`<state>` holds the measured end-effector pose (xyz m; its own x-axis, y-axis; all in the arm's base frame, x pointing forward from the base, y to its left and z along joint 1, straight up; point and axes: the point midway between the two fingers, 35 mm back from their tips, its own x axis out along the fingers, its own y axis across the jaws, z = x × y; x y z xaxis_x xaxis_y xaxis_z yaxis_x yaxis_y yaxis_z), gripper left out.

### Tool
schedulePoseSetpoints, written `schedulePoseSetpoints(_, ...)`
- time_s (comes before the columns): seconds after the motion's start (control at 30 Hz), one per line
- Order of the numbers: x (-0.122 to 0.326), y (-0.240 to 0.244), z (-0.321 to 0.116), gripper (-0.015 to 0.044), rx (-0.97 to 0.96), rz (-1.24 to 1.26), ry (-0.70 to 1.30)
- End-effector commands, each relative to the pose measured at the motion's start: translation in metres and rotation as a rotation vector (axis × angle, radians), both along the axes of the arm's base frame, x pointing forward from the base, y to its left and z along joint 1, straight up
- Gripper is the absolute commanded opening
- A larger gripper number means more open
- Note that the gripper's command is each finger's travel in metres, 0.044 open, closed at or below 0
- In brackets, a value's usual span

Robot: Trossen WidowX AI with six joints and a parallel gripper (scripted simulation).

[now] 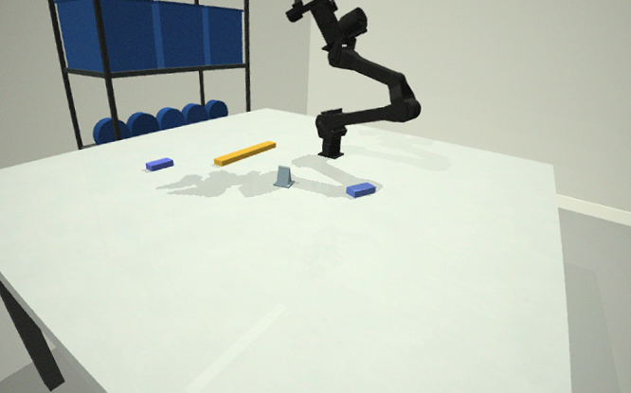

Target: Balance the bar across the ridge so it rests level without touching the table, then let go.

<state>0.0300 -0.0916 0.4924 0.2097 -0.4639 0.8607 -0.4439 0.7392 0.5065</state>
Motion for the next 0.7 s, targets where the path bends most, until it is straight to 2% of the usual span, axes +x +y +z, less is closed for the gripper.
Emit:
schedulePoseSetpoints(0.0, 0.001, -0.024, -0.003, 0.0315, 0.069, -0.059, 0.041)
schedulePoseSetpoints(0.67, 0.034, -0.14, -0.056, 0.0315, 0.441, -0.305, 0.47)
